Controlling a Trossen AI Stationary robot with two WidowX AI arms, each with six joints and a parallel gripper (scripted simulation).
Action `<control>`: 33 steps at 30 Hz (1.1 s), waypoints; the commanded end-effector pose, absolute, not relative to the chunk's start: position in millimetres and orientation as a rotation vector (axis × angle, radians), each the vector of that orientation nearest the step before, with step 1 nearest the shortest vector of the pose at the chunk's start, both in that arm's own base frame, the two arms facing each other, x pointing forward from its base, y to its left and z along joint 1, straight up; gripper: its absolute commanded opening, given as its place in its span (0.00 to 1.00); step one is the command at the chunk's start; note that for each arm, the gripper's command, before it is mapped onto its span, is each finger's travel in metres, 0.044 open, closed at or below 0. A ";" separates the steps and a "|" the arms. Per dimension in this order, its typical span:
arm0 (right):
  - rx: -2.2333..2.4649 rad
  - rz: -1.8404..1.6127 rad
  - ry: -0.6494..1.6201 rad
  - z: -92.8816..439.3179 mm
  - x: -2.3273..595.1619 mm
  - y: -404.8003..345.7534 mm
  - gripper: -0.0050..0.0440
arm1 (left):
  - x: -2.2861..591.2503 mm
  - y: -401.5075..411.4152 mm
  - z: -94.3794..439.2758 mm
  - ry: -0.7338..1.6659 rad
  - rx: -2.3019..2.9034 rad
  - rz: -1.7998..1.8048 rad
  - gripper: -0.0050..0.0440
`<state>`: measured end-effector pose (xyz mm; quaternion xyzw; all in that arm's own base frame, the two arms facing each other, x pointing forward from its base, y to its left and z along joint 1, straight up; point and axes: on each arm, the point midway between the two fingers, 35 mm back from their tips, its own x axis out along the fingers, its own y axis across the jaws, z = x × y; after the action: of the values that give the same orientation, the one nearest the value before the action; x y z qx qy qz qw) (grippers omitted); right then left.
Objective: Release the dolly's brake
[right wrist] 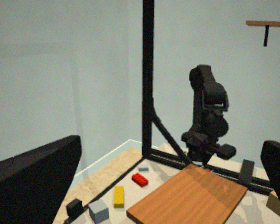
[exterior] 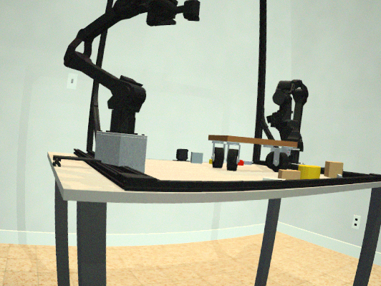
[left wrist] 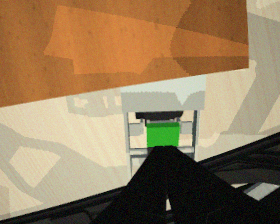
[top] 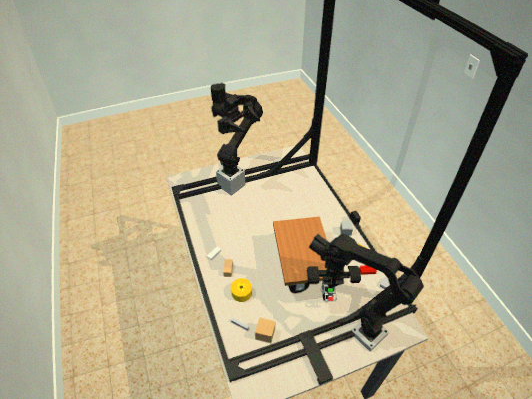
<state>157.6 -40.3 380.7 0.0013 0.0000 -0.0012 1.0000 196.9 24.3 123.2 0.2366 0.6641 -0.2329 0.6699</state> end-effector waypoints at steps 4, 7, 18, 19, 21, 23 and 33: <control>0.000 0.000 0.000 380.9 157.5 -40.0 1.00 | 195.2 23.9 117.2 1.504 0.532 -0.532 0.10; 0.000 0.000 0.000 380.9 157.5 -40.0 1.00 | 195.4 23.9 115.6 1.504 0.532 -0.532 0.10; 0.000 0.000 0.000 380.9 157.5 -40.0 1.00 | 196.0 23.6 109.7 1.504 0.532 -0.532 0.10; 0.000 0.000 0.000 380.9 157.5 -40.0 1.00 | 196.1 23.6 109.0 1.504 0.532 -0.532 0.10; 0.000 0.000 0.000 380.9 157.5 -40.0 1.00 | 196.2 23.6 107.7 1.504 0.532 -0.532 0.10; 0.000 0.000 0.000 380.9 157.5 -40.0 1.00 | 196.3 23.5 106.4 1.504 0.532 -0.532 0.10; 0.000 0.000 0.000 380.9 157.5 -40.0 1.00 | 196.7 23.2 100.5 1.504 0.532 -0.532 0.10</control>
<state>157.6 -40.3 380.8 0.0011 0.0000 -0.0012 1.0000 198.2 24.0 105.0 0.2373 0.6640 -0.2339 0.6694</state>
